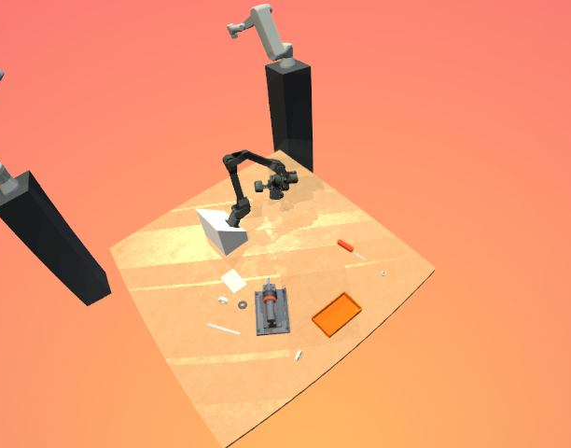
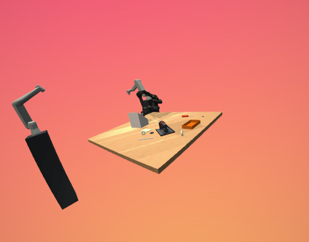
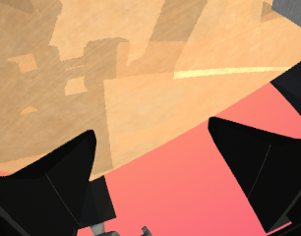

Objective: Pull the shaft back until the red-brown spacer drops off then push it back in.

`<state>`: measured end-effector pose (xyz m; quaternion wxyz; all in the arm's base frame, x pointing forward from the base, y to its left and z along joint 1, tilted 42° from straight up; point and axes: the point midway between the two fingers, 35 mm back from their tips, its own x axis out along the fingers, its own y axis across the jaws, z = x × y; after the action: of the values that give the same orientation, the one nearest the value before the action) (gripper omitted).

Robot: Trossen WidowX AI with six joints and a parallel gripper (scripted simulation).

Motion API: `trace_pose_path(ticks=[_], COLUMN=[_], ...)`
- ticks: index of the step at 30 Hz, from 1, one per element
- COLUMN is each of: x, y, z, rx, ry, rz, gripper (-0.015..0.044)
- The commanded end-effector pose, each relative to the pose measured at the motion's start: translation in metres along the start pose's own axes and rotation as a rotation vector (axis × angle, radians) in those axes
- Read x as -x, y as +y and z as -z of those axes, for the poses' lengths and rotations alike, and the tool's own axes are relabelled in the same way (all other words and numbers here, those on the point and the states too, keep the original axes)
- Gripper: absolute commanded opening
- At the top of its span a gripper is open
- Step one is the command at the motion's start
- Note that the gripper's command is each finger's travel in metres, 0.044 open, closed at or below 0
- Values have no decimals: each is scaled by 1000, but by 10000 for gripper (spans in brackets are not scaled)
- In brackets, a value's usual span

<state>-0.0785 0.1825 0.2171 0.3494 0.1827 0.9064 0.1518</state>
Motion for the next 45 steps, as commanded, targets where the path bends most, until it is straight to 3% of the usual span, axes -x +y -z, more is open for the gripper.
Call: trace_pose_path(ticks=[1,11,22,29,36,42,45], x=[0,31,118,175,228,253,255], y=[1,63,85,43,-45,-140,-151], z=[-1,-81,-232,-320,-400,-449,-453], rx=[-1,-76,-110,-88,-117,-132,-133], ry=[-2,-180,-376,-462,-524,-562,-566], rz=[-1,-106,-187,-220,-254,-296,-302], gripper=[426,440,440,440,440,440,440])
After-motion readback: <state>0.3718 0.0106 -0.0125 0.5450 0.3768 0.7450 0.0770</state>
